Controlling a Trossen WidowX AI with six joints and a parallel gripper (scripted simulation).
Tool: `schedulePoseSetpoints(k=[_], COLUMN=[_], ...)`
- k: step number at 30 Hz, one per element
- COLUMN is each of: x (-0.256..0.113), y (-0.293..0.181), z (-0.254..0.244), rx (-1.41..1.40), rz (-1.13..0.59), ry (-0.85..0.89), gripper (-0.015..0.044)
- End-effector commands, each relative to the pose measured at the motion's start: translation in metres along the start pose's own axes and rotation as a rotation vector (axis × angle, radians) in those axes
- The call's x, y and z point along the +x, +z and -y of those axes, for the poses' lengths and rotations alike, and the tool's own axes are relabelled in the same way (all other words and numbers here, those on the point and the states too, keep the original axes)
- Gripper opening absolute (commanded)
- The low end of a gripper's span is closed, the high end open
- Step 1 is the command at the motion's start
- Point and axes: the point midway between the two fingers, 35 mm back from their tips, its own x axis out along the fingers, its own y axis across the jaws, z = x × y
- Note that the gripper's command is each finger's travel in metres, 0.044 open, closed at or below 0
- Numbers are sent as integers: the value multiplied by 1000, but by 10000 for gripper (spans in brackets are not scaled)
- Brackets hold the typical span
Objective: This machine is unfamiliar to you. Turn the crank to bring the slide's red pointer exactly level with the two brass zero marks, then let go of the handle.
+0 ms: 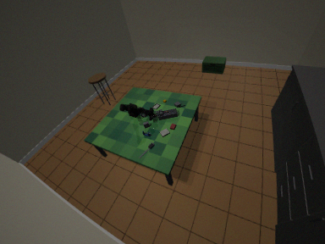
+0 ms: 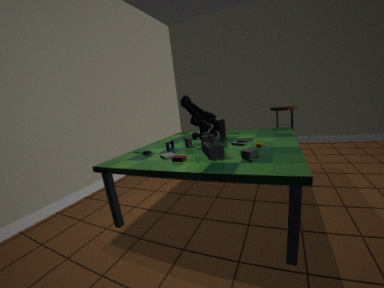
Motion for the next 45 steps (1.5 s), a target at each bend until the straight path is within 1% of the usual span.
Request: schedulePoseSetpoints(k=[1,45], x=[0,-8], y=[0,7], z=[-9,-22], rx=[-11,-10], rz=[2,3], ry=[25,25], gripper=[0,0])
